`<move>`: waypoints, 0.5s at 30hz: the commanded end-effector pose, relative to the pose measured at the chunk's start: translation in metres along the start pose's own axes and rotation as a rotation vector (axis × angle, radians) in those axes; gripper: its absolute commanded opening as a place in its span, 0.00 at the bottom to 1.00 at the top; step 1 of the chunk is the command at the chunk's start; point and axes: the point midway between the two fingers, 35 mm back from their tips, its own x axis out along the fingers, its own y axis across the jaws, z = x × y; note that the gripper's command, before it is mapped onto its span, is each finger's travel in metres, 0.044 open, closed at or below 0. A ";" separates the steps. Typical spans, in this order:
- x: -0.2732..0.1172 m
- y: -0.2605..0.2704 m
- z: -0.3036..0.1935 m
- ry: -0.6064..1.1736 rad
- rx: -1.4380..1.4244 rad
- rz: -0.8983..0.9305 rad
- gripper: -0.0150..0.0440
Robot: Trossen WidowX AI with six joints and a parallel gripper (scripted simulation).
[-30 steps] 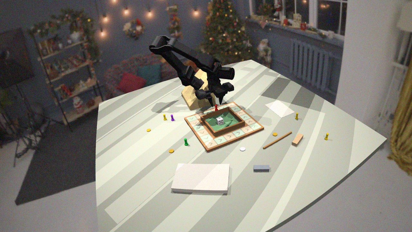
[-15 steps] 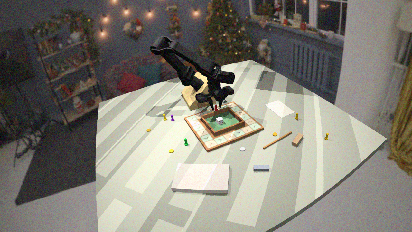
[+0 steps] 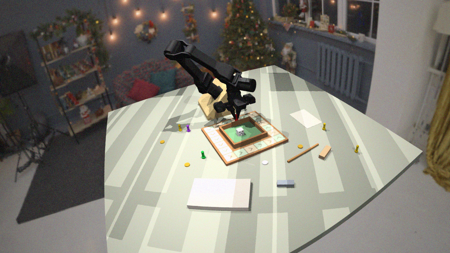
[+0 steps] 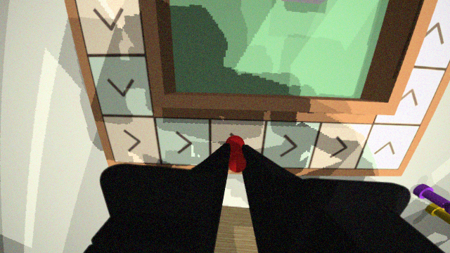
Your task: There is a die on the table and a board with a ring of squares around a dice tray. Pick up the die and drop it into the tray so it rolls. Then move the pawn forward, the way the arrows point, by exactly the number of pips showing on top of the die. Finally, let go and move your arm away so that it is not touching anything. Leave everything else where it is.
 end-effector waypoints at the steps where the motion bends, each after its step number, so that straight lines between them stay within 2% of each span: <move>1: -0.008 0.001 0.003 -0.003 -0.005 0.001 0.25; 15: -0.092 0.007 0.007 -0.002 -0.007 0.009 0.25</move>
